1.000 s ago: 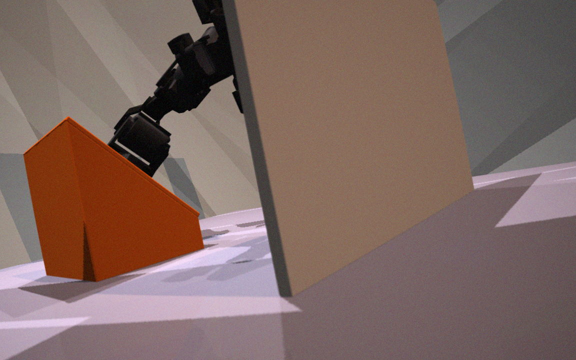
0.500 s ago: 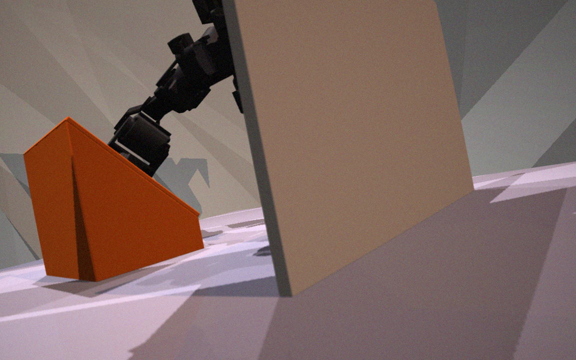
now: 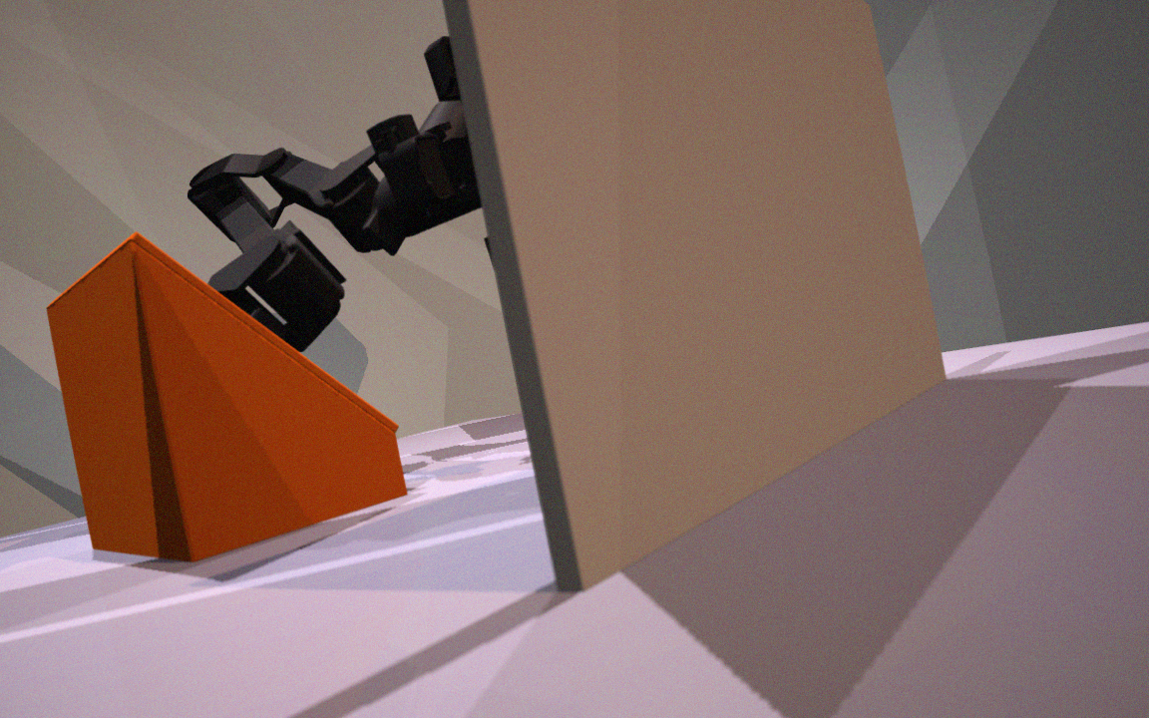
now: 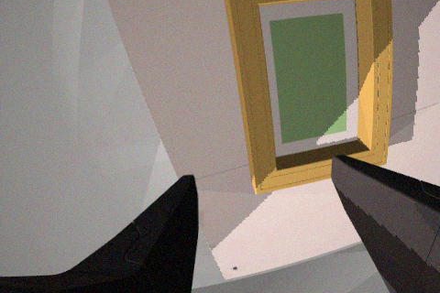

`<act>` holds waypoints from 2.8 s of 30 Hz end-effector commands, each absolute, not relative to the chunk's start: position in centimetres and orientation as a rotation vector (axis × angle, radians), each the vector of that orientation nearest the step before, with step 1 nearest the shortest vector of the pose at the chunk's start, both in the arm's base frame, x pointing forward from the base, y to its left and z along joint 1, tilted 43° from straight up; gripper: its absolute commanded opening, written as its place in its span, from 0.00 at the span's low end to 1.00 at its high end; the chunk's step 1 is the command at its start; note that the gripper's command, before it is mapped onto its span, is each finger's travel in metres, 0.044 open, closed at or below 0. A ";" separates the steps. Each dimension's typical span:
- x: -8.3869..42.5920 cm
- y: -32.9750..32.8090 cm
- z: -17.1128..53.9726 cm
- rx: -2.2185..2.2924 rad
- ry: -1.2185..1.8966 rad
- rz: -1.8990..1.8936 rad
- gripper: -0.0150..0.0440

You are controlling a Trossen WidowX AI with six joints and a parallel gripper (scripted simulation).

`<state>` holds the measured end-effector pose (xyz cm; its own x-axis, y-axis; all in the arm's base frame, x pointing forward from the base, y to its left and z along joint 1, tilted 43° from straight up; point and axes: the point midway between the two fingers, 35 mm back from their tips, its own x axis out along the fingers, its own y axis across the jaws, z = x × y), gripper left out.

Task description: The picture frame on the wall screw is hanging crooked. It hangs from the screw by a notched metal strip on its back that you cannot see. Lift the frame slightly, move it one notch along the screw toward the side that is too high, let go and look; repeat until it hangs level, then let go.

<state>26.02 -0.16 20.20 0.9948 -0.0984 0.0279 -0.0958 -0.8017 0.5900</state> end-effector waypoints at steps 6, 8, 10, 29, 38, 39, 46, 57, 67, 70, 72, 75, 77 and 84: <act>25.9 0.9 19.4 2.463 -0.139 -0.013 0.69; 25.9 0.9 19.4 2.463 -0.139 -0.013 0.69; 26.0 0.8 19.3 2.463 -0.139 -0.013 0.69; 30.5 0.6 20.1 2.462 -0.141 -0.010 0.69; 33.9 0.0 19.5 2.462 -0.141 -0.008 0.69; 33.9 0.0 19.5 2.462 -0.141 -0.008 0.69; 33.9 0.0 19.5 2.462 -0.141 -0.008 0.69; 34.9 -0.1 19.6 2.462 -0.142 -0.007 0.69; 36.5 -0.2 19.7 2.462 -0.142 -0.005 0.69; 37.0 -0.3 19.7 2.462 -0.142 -0.005 0.69; 37.3 -0.3 19.7 2.462 -0.142 -0.005 0.69; 37.8 -0.4 19.7 2.461 -0.142 -0.005 0.69; 37.9 -0.4 19.7 2.461 -0.142 -0.004 0.69; 37.9 -0.4 19.7 2.461 -0.142 -0.004 0.69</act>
